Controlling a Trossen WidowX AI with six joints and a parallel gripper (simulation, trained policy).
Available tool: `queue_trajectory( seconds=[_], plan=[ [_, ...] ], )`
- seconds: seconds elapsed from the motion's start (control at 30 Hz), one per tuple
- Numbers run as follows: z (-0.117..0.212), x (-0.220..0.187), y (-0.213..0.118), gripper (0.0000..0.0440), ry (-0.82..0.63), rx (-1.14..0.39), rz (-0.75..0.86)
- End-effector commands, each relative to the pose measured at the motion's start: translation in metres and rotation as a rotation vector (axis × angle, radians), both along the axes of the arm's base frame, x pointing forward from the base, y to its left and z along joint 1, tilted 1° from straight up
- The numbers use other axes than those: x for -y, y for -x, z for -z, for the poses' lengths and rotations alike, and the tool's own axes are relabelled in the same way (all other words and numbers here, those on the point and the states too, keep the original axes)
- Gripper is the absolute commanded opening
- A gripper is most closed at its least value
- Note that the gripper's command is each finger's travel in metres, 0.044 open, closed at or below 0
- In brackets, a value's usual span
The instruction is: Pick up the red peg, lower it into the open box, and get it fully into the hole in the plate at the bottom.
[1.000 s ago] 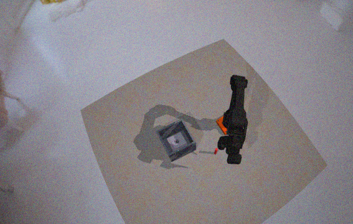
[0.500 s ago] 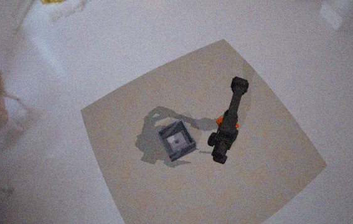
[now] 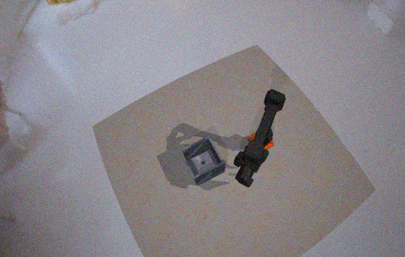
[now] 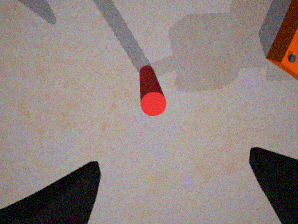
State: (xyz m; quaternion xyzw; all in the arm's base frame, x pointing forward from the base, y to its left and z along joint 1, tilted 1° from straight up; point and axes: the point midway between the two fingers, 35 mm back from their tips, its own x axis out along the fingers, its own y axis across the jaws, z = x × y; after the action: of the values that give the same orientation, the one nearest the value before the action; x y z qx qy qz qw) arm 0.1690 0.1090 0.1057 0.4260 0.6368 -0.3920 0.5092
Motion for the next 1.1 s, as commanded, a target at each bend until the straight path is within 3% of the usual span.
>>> queue_trajectory(
  seconds=[0.0, 0.37, 0.93, 1.07],
  plan=[
    [0.015, 0.006, 0.002, 0.0440, 0.019, -0.019, 0.022],
    [0.050, 0.018, 0.001, 0.0423, 0.053, -0.021, 0.084],
    [0.063, 0.016, -0.016, 0.0005, 0.031, 0.003, 0.055],
    [0.052, 0.013, -0.025, 0.0002, -0.008, 0.047, 0.066]
  ],
)
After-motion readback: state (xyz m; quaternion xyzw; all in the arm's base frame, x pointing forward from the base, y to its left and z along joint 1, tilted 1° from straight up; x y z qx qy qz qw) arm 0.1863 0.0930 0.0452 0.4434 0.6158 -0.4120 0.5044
